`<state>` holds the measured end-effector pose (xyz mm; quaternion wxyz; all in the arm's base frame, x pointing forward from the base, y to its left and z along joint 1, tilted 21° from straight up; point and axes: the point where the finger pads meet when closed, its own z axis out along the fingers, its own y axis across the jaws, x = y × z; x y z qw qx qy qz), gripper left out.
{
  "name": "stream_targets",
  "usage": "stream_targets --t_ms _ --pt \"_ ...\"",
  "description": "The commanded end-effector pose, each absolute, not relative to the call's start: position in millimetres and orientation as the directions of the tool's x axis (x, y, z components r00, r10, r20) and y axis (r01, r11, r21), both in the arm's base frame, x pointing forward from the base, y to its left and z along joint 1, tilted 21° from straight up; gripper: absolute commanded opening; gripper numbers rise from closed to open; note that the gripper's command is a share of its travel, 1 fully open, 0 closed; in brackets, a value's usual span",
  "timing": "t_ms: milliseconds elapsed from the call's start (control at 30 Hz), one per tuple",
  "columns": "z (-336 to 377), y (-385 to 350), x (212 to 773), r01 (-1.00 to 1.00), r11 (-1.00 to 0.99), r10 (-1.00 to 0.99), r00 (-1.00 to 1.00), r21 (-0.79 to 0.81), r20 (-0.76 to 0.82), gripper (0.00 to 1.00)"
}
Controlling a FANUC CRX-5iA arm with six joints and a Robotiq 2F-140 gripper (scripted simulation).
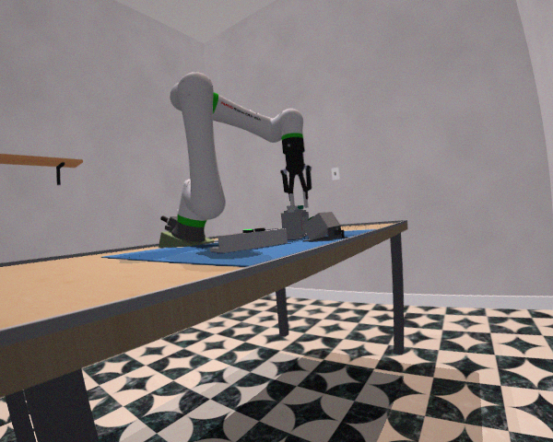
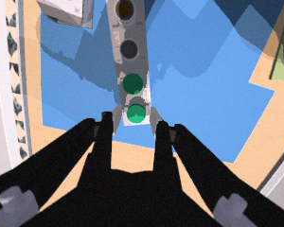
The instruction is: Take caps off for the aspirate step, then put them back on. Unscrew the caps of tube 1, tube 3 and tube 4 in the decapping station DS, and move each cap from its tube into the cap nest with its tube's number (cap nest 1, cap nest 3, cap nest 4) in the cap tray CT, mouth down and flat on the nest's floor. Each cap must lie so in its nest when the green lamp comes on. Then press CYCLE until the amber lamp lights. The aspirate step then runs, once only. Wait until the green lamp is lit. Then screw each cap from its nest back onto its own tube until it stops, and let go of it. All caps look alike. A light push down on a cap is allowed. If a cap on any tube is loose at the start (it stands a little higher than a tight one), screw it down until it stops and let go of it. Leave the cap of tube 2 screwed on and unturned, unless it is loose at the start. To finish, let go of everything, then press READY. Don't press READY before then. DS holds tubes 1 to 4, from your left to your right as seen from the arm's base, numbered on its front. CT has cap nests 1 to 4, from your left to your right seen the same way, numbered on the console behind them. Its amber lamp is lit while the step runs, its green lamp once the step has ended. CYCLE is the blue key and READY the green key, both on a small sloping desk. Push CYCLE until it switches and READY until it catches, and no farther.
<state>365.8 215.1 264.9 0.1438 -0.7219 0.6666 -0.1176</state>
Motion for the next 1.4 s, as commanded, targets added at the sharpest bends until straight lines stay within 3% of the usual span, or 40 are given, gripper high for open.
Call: stream_targets --t_ms 0,300,433,633,667,1133,1367 --pt "265.1 215.2 365.9 -0.888 -0.302 -0.951 0.304 -0.347 0.049 0.35" --pt "265.1 215.2 365.9 -0.698 -0.65 -0.757 0.627 -0.301 0.182 0.35" --pt "265.1 215.2 365.9 -0.658 -0.696 -0.716 0.669 -0.288 0.199 0.35" --pt "265.1 215.2 365.8 -0.658 -0.696 -0.716 0.669 -0.288 0.199 0.35" --pt "265.1 215.2 365.8 -0.658 -0.696 -0.716 0.669 -0.288 0.199 0.0" --pt "265.1 215.2 365.8 -0.658 -0.696 -0.716 0.669 -0.288 0.199 0.0" --pt "264.8 215.2 366.0 -0.848 -0.408 -0.911 0.403 -0.339 0.088 0.0"
